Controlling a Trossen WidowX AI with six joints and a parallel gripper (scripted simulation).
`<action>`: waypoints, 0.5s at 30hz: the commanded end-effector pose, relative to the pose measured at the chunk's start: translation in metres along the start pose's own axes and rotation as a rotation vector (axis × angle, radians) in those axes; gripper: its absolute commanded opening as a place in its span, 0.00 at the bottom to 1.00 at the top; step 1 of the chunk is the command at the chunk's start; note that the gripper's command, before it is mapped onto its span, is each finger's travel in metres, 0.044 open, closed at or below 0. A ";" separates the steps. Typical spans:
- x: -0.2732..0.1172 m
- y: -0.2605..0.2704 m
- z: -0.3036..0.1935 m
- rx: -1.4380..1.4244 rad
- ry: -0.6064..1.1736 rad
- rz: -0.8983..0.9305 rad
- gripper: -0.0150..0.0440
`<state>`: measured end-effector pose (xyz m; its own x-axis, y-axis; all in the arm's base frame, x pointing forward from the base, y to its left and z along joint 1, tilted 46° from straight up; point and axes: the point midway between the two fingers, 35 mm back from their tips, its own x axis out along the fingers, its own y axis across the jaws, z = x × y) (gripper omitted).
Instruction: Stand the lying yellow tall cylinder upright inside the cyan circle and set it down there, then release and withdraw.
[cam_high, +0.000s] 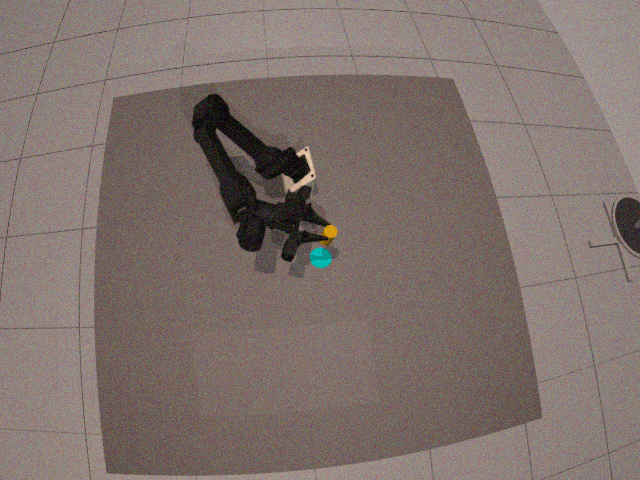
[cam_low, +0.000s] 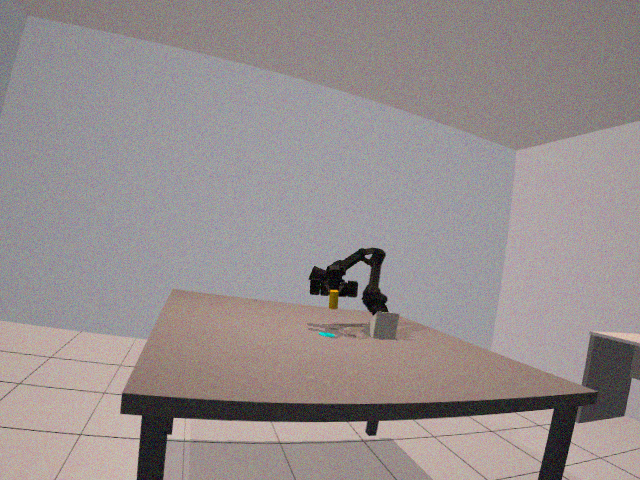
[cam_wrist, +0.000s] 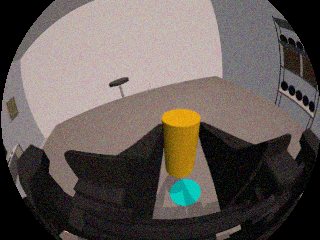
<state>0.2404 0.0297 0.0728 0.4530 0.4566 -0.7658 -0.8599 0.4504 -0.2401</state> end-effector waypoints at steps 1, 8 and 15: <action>-0.002 0.001 0.001 -0.025 -0.026 -0.018 0.43; -0.005 0.000 0.002 -0.058 -0.061 -0.048 0.43; -0.007 0.000 0.003 -0.080 -0.084 -0.068 0.43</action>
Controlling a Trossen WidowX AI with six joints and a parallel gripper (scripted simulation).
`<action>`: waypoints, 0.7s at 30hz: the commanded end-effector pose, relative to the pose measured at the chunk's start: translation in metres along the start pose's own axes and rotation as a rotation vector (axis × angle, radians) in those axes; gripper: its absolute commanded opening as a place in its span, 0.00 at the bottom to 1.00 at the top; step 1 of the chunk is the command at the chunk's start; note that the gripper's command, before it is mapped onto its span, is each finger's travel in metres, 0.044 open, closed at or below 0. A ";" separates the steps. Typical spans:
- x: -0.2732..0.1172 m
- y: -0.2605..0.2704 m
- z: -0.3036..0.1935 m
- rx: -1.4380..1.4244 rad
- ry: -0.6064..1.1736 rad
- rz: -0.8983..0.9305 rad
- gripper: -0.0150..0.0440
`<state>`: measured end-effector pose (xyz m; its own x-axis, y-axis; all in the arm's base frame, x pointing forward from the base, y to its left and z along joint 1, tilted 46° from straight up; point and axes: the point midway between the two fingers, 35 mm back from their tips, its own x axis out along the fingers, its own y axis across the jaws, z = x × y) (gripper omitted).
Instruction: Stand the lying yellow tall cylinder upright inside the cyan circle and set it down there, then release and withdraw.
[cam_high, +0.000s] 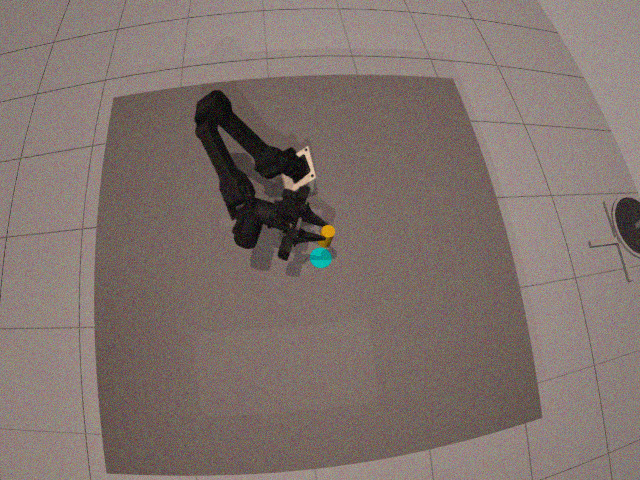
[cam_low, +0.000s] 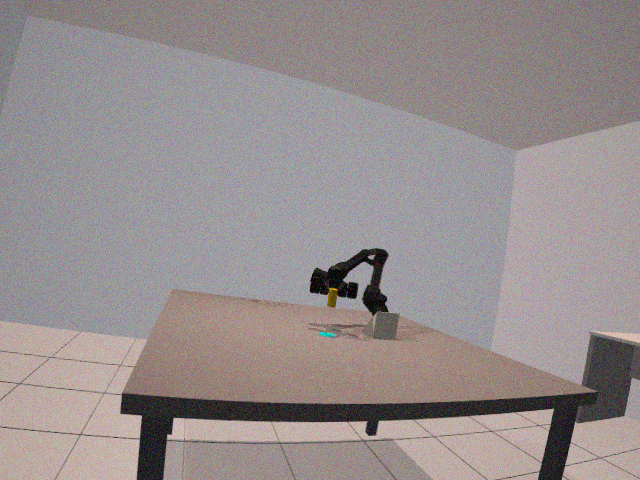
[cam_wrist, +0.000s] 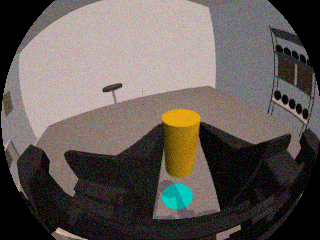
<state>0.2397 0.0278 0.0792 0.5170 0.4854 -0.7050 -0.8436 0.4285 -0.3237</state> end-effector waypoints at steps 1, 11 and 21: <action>-0.001 0.001 0.001 -0.015 -0.012 -0.009 0.43; -0.001 0.001 0.001 -0.015 -0.012 -0.009 0.43; 0.002 -0.002 -0.018 -0.018 -0.003 -0.003 0.43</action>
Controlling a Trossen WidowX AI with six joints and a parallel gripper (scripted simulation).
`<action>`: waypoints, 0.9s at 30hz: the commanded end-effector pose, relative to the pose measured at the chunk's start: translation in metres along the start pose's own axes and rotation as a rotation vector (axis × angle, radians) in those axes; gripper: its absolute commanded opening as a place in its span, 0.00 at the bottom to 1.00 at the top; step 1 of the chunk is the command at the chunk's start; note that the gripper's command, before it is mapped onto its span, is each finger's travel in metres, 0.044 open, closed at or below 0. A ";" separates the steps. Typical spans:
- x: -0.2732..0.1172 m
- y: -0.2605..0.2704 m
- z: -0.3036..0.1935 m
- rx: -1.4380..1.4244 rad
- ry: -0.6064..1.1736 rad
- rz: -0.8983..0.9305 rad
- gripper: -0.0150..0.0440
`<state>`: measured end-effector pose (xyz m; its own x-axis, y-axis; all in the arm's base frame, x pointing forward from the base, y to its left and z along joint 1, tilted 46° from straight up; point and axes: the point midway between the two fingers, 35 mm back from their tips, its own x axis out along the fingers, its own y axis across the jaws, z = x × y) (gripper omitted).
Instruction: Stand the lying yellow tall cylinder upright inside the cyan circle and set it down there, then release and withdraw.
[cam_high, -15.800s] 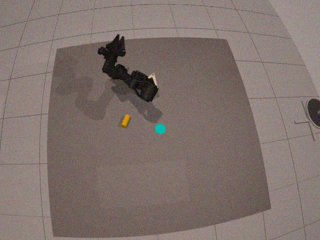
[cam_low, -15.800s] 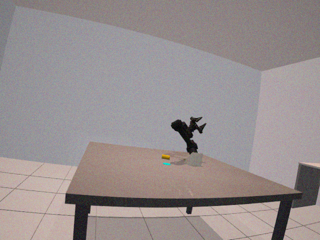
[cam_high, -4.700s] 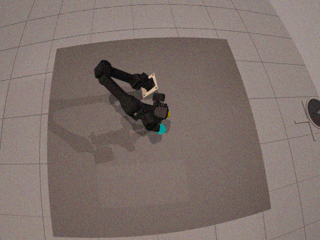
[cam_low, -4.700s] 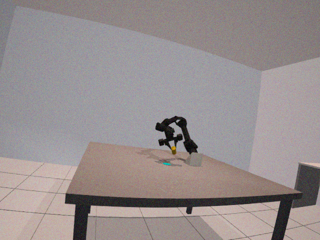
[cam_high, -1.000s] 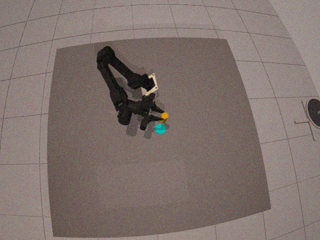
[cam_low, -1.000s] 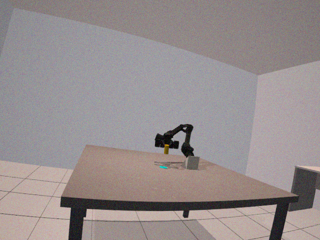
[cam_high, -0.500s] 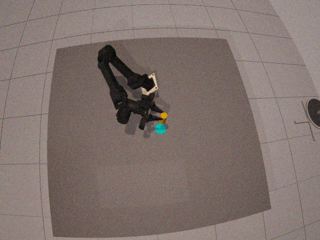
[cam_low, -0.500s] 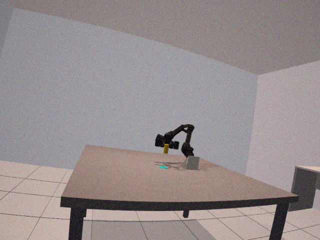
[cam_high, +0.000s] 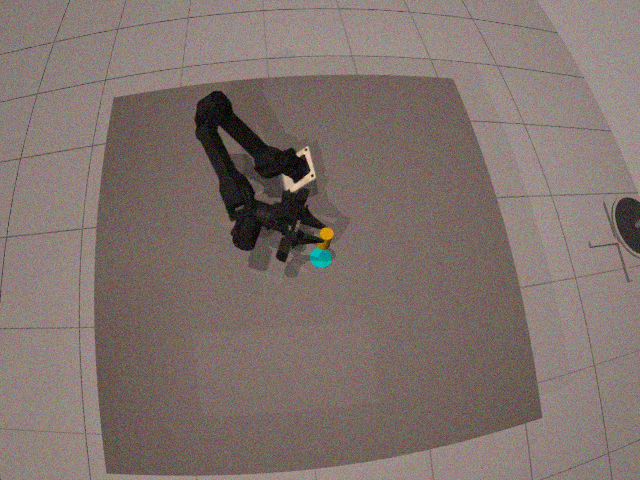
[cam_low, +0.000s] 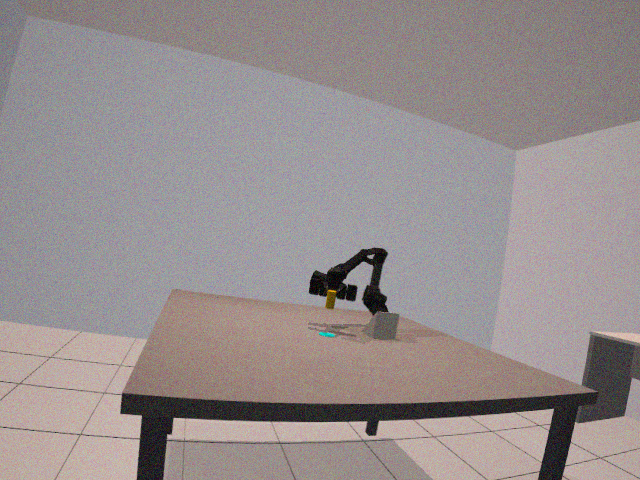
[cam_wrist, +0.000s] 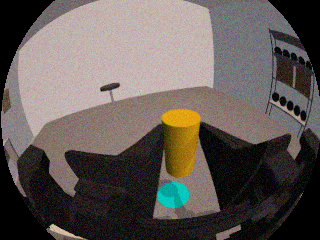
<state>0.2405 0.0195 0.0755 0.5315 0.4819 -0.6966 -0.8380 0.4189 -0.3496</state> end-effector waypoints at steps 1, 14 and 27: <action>0.004 0.001 -0.013 0.005 0.003 0.014 0.43; 0.008 0.002 -0.059 0.005 0.004 0.016 0.43; 0.011 0.006 -0.093 0.005 0.004 0.005 0.43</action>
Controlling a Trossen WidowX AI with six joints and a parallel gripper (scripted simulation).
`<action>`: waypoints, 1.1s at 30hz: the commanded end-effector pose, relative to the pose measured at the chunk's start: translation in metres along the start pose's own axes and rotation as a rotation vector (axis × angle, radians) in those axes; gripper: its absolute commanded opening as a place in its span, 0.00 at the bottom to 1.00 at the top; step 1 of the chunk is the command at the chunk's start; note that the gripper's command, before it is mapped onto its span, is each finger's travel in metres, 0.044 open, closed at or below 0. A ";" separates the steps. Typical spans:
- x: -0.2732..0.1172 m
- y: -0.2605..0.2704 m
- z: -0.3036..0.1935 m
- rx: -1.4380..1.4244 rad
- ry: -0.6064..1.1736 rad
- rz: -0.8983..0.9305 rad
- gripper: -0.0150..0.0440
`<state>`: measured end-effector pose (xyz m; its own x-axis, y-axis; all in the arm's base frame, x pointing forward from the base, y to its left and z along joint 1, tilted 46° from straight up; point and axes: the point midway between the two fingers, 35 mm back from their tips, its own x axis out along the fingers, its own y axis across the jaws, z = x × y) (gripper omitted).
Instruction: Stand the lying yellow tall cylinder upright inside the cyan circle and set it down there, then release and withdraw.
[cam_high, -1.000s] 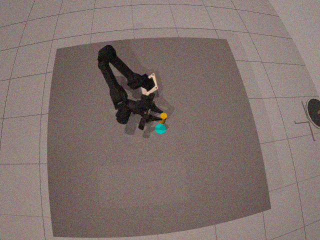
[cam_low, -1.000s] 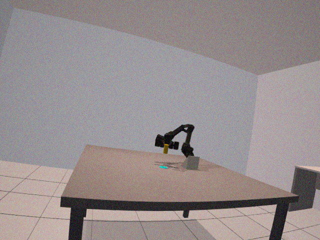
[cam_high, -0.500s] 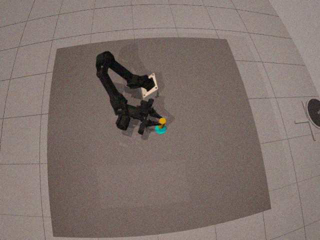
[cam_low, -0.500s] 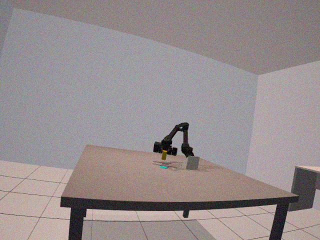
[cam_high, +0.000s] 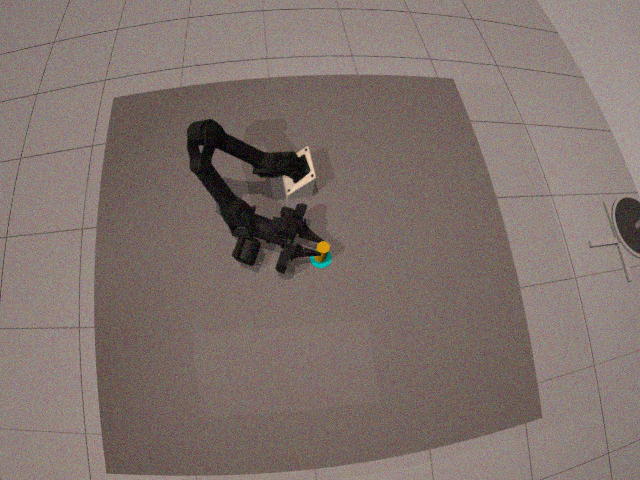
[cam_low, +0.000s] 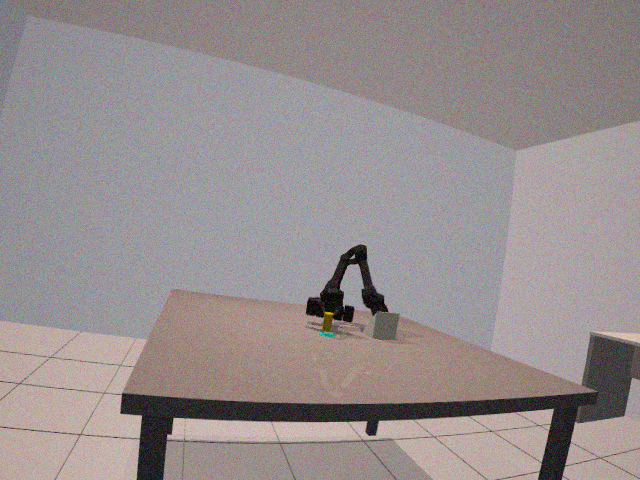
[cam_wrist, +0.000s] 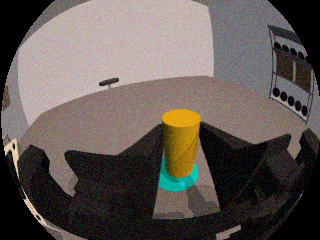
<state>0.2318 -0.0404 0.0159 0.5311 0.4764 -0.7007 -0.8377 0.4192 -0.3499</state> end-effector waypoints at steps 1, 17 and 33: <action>0.003 0.003 -0.011 0.005 -0.001 0.005 0.43; 0.004 0.004 -0.013 0.005 0.001 0.004 0.61; 0.003 0.000 0.004 0.004 0.004 0.009 0.93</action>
<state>0.2305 -0.0425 0.0076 0.5207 0.4801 -0.7059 -0.8426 0.4223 -0.3343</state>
